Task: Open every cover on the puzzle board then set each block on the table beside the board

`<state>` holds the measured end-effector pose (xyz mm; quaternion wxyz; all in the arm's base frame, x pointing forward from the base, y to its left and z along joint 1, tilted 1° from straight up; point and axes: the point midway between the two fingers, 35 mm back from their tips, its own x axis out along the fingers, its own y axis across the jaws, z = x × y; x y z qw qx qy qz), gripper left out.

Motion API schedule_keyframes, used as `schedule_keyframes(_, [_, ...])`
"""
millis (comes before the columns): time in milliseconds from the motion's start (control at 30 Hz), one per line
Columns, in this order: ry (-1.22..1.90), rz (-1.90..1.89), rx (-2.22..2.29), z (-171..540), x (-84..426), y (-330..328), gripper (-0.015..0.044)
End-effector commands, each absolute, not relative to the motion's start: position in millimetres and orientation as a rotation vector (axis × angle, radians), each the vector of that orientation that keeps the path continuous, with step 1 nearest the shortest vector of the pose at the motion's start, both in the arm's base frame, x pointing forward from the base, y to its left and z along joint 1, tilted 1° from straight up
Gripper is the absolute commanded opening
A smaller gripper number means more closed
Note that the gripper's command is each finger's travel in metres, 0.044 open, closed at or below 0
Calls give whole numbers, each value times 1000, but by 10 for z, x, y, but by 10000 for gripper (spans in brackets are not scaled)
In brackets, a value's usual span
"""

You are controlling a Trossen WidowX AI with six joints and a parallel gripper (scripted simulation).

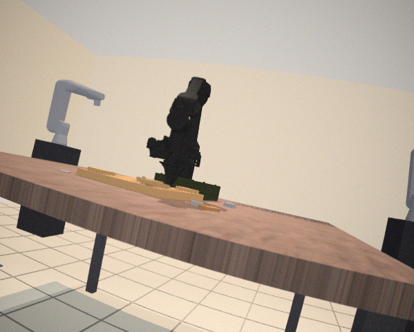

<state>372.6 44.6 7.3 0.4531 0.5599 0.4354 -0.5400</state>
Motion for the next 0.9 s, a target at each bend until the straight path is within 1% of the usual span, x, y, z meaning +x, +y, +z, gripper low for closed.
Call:
schedule_keyframes(0, [1079,-1339,1369,35,3778,430,0])
schedule_keyframes(867, [1077,-1338,1369,49,4067,334,0])
